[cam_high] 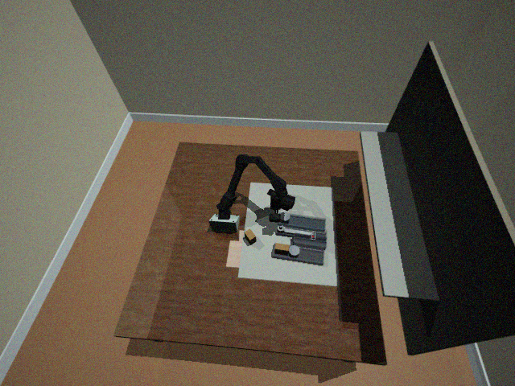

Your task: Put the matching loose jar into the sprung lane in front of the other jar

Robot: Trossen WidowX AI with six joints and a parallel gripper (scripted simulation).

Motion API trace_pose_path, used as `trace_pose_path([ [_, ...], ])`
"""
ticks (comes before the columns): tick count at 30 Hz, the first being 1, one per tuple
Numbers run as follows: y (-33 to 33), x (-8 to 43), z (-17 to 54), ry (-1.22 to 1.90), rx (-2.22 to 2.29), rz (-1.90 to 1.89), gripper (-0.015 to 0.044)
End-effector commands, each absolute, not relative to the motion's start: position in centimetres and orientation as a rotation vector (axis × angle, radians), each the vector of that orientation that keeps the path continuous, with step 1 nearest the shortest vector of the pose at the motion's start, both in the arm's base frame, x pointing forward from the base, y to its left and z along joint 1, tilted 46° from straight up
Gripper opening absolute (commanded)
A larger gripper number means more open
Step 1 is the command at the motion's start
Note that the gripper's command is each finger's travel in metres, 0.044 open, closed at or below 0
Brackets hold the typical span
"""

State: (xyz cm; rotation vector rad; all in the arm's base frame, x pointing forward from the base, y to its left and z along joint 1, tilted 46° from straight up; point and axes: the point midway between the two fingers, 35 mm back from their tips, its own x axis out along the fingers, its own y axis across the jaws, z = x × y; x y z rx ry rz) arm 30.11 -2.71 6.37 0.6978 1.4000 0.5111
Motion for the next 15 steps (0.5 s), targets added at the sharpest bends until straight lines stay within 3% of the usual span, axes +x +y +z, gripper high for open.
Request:
trace_pose_path([
  [1, -2.1, 30.0, 5.9, 1.402, 0.708, 0.512, 0.044],
  [15, -0.7, 30.3, 4.5, 1.402, 0.708, 0.513, 0.044],
])
